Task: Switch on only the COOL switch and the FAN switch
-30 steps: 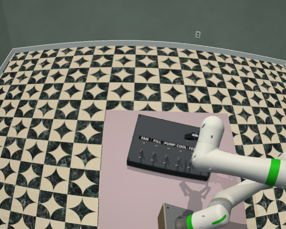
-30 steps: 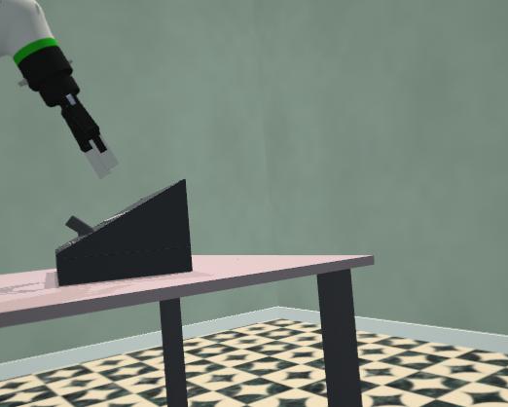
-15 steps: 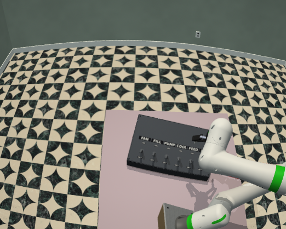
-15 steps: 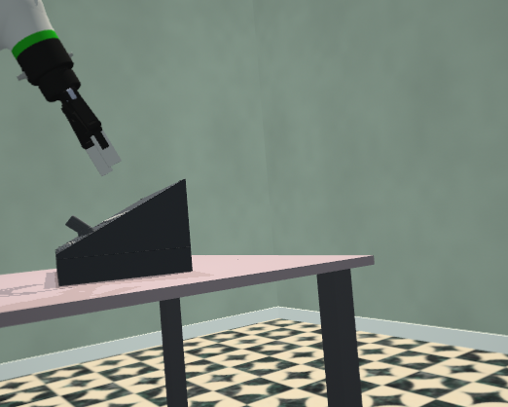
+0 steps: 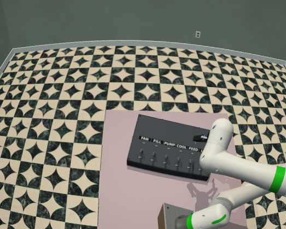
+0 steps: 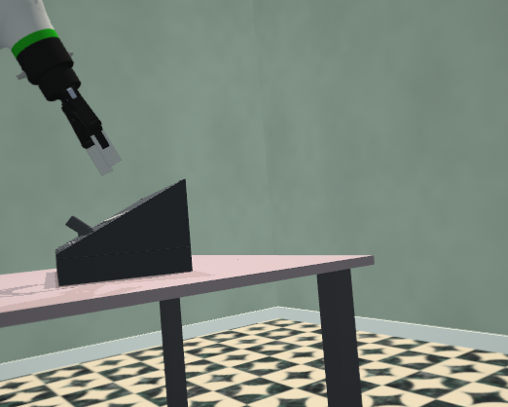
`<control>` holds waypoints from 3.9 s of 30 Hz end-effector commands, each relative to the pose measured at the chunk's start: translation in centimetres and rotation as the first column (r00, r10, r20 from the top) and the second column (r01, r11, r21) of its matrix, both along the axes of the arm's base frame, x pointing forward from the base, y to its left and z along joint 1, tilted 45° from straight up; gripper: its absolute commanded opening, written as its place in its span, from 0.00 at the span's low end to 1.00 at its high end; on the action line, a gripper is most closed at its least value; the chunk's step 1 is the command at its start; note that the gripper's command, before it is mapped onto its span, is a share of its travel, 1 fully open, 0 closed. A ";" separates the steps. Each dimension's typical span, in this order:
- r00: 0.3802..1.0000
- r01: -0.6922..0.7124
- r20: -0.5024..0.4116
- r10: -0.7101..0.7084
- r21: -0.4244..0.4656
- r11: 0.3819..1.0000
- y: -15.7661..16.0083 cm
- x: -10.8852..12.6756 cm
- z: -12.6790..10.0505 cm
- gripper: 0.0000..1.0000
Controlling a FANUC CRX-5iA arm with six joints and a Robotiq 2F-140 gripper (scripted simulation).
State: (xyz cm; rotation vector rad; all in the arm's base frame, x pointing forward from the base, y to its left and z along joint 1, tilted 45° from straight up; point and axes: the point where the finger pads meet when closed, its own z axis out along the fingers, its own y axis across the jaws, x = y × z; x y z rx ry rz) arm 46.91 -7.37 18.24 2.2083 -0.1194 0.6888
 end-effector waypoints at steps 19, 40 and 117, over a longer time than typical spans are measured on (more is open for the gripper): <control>1.000 0.000 0.000 0.000 0.000 1.000 0.0 0.0 0.0 1.00; 1.000 0.000 0.000 0.000 0.000 1.000 0.2 -0.1 0.1 0.00; 1.000 0.000 0.000 0.000 0.000 1.000 12.8 -11.6 -13.8 0.00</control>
